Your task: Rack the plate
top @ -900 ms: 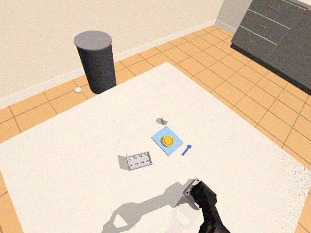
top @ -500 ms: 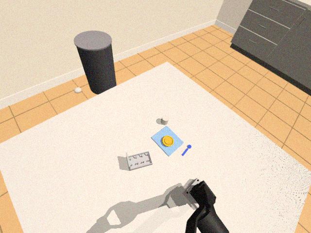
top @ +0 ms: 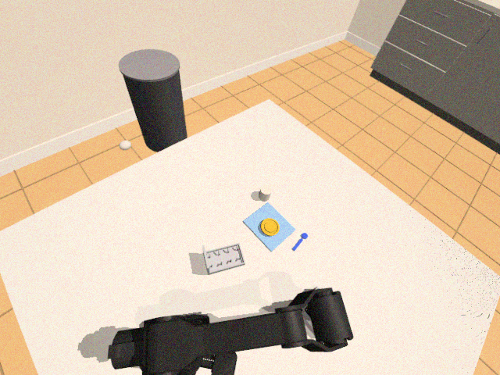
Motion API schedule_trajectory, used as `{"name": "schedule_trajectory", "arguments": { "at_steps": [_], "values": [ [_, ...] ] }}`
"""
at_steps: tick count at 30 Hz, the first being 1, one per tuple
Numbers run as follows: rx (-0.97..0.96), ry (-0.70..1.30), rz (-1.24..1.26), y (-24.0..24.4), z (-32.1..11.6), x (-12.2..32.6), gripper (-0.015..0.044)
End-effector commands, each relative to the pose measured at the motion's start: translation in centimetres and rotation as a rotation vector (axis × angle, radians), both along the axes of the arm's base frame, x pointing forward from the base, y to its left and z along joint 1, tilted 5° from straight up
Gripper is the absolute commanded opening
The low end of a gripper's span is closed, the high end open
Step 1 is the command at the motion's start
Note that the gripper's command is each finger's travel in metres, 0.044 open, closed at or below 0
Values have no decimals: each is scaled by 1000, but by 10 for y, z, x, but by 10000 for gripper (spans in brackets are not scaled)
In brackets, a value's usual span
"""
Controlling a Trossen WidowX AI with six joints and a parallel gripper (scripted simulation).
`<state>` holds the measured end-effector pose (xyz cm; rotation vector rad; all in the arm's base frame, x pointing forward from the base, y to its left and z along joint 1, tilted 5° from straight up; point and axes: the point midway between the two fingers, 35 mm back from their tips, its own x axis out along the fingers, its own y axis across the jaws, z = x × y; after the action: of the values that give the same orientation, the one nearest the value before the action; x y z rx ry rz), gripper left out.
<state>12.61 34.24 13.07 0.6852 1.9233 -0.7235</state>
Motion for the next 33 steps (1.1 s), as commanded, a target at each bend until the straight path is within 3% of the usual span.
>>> {"name": "schedule_trajectory", "arguments": {
  "at_steps": [1, 17, 33],
  "values": [
    [81, -108, 114, -39, 4, 60, 400],
    [162, -364, 431, -186, 14, 175, 400],
    [98, -474, 789, -370, 26, 198, 400]
  ]
}}
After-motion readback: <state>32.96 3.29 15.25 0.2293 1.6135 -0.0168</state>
